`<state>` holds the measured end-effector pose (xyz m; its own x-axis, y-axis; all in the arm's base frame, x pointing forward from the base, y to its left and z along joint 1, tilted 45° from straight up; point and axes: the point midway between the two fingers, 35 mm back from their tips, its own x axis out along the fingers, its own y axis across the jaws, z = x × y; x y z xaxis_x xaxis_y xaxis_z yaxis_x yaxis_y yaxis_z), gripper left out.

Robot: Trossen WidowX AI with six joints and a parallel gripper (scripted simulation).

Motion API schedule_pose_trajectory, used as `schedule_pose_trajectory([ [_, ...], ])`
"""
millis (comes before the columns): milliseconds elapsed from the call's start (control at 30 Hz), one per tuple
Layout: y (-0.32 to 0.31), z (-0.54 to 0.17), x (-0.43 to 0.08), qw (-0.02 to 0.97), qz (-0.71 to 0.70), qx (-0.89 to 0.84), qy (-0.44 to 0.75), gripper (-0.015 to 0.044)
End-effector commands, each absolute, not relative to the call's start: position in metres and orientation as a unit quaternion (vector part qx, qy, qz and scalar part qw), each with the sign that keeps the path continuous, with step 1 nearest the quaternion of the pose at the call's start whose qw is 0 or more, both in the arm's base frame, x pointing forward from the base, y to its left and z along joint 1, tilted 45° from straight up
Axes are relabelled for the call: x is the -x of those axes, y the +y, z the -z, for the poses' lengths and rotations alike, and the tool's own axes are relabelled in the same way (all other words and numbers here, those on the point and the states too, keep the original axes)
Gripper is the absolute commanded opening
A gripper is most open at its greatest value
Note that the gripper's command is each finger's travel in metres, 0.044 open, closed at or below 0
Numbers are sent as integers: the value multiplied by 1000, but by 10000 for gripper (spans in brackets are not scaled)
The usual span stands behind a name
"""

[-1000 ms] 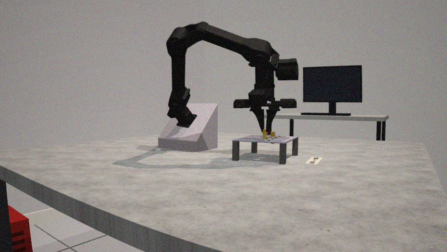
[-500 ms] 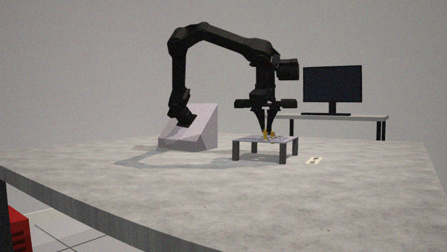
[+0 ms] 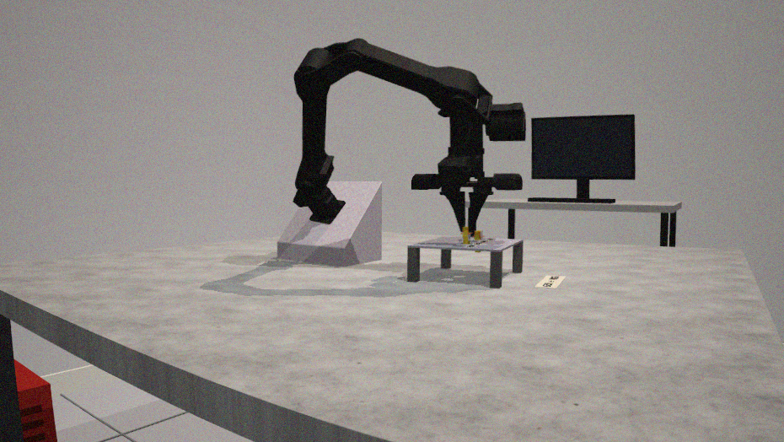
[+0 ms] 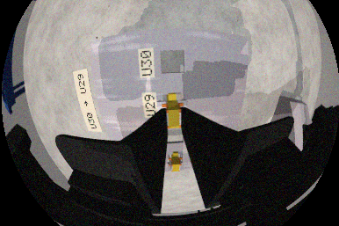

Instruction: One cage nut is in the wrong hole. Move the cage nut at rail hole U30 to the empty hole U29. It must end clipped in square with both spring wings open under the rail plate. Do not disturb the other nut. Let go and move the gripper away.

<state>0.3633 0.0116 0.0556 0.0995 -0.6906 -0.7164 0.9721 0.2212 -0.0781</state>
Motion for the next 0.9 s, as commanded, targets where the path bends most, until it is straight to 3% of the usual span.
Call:
schedule_pose_trajectory([
  [0, 12, -55, -363, 708, 586, -218, 327, 27],
  [867, 11, -54, -363, 720, 572, -224, 323, 27],
])
